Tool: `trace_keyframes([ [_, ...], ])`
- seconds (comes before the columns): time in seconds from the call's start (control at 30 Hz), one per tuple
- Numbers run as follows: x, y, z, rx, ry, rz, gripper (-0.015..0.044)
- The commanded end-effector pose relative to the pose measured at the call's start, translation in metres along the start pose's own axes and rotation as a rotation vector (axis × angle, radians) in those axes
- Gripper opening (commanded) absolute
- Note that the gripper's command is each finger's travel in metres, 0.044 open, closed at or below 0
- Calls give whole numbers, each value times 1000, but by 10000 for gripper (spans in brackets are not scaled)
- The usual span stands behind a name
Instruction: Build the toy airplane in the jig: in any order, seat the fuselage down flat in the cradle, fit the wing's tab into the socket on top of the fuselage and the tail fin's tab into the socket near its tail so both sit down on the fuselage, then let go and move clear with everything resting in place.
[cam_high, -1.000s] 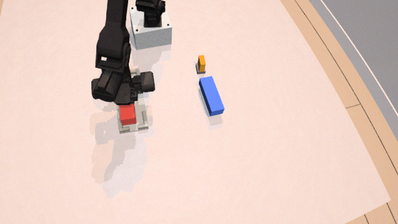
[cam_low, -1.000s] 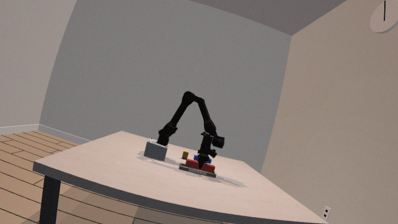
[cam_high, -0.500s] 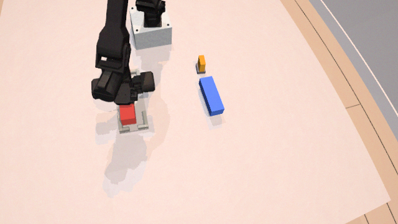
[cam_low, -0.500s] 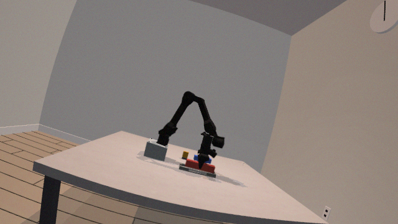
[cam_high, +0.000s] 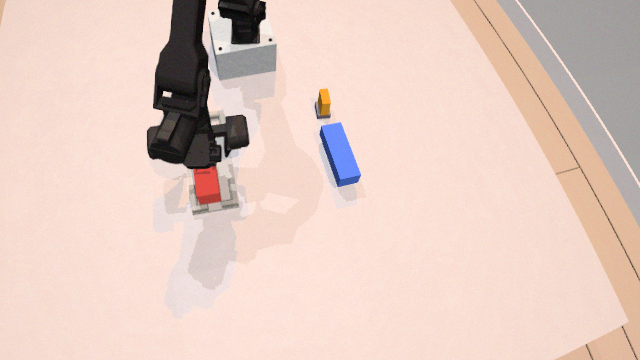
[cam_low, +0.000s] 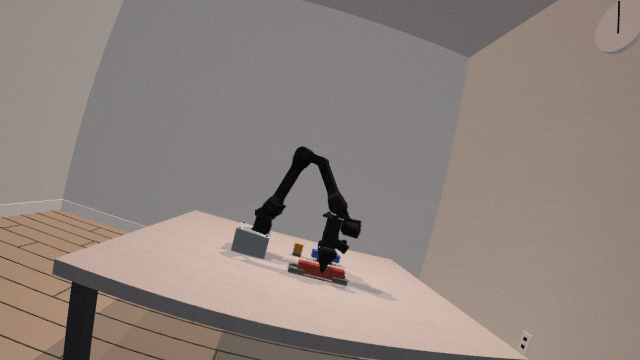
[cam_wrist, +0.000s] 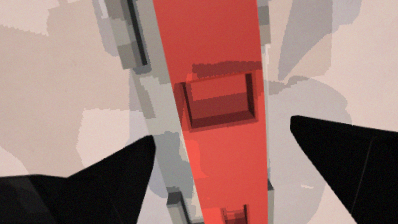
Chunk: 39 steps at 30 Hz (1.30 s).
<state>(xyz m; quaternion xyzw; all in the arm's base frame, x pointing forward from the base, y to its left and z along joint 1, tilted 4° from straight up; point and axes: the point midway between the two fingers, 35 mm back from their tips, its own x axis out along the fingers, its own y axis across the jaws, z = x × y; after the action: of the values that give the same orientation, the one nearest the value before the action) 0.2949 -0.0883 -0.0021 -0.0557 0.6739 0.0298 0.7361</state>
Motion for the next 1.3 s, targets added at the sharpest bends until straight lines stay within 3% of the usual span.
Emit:
trace_keyframes([
  [0.0,-11,-1,2,0,-2,0,440],
  [0.2,-103,-1,1,-3,-2,4,440],
  [0.7,-102,7,7,-87,-2,7,440],
  [0.97,-98,109,40,-137,-2,35,440],
  [1.27,-97,232,42,-107,1,25,440],
])
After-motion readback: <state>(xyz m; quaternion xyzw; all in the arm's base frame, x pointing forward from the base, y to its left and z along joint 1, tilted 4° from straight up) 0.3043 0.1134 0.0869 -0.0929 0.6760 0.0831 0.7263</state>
